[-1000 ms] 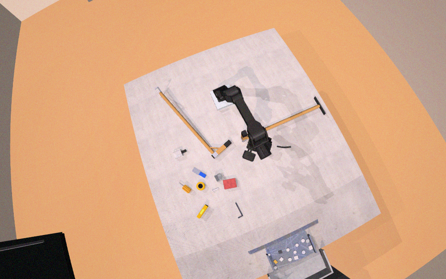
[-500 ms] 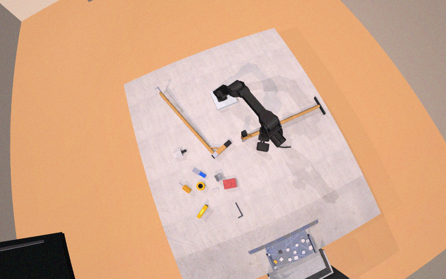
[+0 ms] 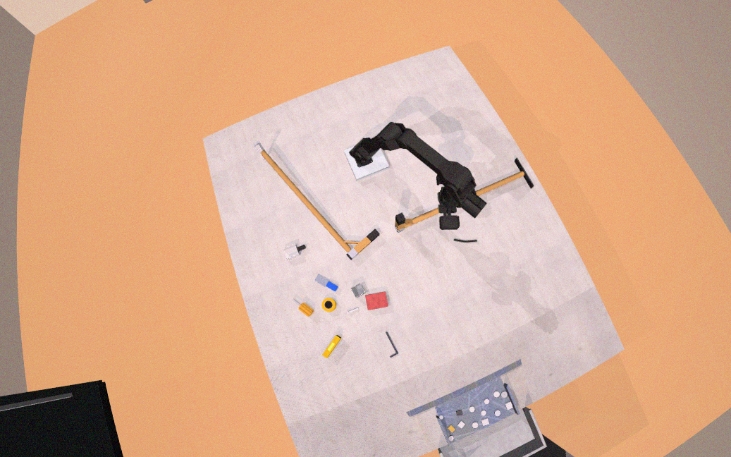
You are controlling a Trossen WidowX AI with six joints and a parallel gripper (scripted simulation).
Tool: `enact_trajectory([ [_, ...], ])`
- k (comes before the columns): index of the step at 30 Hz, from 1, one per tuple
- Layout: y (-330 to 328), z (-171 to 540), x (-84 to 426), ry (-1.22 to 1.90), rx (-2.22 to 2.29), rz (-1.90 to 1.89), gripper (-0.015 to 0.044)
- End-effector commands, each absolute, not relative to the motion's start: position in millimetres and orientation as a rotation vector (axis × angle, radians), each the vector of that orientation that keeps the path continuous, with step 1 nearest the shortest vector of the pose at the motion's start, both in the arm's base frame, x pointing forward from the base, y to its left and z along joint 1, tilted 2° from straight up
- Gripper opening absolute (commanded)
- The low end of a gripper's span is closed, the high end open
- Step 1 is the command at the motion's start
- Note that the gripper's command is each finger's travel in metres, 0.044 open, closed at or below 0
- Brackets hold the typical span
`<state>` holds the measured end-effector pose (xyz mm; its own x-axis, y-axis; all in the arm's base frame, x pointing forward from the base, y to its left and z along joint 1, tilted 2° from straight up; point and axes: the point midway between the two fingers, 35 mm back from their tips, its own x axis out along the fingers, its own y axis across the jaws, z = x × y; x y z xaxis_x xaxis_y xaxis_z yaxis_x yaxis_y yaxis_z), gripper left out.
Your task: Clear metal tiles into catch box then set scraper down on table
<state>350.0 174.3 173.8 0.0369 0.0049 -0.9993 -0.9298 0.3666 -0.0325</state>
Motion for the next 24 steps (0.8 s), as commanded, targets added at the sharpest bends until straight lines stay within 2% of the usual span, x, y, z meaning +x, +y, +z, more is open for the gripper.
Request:
enact_trajectory([
  [1,187,178,339,1.303,-0.977,0.941,0.0000],
  [24,262,184,262,1.181,-1.204,1.160,0.0000],
])
